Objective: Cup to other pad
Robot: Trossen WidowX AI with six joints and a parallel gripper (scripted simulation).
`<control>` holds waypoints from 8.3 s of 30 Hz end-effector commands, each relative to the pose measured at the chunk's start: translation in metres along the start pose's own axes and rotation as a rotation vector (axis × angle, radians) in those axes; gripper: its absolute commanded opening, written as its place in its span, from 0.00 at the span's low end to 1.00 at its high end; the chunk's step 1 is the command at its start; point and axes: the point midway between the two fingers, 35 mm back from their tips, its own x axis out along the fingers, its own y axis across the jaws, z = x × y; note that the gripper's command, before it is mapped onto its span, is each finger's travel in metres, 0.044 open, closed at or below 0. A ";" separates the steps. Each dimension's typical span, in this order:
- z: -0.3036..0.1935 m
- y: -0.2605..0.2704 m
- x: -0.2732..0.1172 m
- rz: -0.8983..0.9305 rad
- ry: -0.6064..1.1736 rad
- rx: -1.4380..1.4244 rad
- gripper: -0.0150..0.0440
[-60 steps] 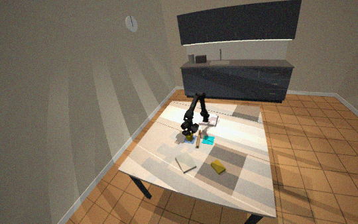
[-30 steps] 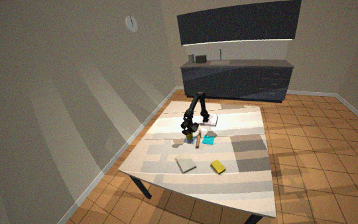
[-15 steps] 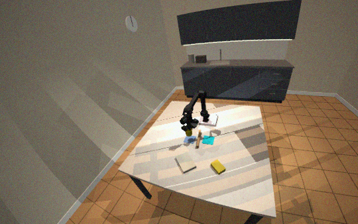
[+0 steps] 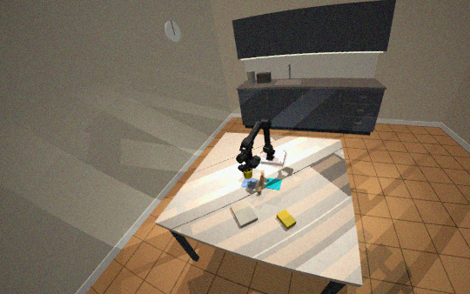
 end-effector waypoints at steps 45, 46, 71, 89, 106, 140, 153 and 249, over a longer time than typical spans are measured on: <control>0.071 0.047 -0.004 0.002 -0.010 -0.003 0.25; 0.072 0.048 -0.004 0.002 -0.010 -0.003 0.25; 0.110 0.076 -0.005 0.005 -0.014 -0.003 0.25; 0.136 0.098 -0.006 0.007 -0.017 -0.003 0.25; 0.153 0.115 -0.003 0.009 -0.018 -0.003 0.25; 0.157 0.117 0.043 0.009 -0.019 -0.003 0.25; 0.159 0.117 0.052 0.007 -0.026 -0.006 0.25; 0.154 0.121 -0.054 0.013 -0.018 -0.006 1.00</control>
